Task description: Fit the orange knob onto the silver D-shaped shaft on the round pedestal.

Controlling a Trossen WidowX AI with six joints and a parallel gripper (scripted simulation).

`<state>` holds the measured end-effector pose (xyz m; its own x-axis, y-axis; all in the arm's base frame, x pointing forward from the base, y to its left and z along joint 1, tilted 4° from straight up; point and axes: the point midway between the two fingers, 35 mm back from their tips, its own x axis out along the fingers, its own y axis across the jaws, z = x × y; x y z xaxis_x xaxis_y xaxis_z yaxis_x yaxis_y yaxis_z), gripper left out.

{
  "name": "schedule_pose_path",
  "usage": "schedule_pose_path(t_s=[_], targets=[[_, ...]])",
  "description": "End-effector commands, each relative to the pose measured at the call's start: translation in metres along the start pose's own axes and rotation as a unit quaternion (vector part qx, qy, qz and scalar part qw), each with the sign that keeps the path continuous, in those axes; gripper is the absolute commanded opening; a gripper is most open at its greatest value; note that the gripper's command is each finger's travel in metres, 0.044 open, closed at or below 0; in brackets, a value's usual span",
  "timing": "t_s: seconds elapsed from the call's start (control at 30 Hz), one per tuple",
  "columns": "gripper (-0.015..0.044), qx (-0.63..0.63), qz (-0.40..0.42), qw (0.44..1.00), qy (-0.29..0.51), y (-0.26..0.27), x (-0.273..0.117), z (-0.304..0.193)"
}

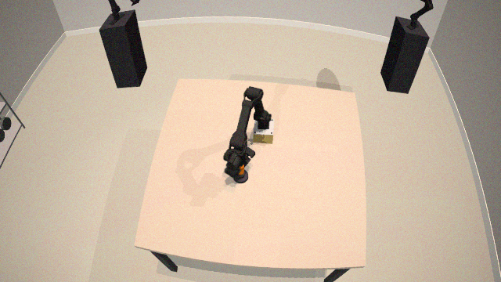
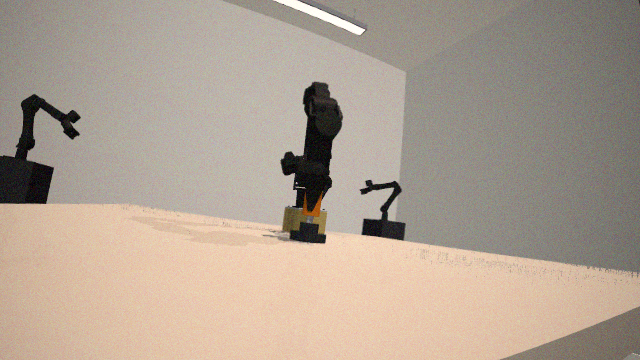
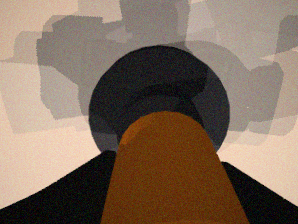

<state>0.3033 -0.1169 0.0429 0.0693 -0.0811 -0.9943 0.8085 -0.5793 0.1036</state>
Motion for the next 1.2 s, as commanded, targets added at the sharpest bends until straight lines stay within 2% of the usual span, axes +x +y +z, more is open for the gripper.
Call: schedule_pose_path(t_s=[0.0, 1.17], targets=[[0.0, -0.003, -0.002, 1.0, 0.001, -0.0011, 0.0008, -0.0001], [0.0, -0.012, -0.002, 1.0, 0.001, 0.007, -0.0012, -0.0018]])
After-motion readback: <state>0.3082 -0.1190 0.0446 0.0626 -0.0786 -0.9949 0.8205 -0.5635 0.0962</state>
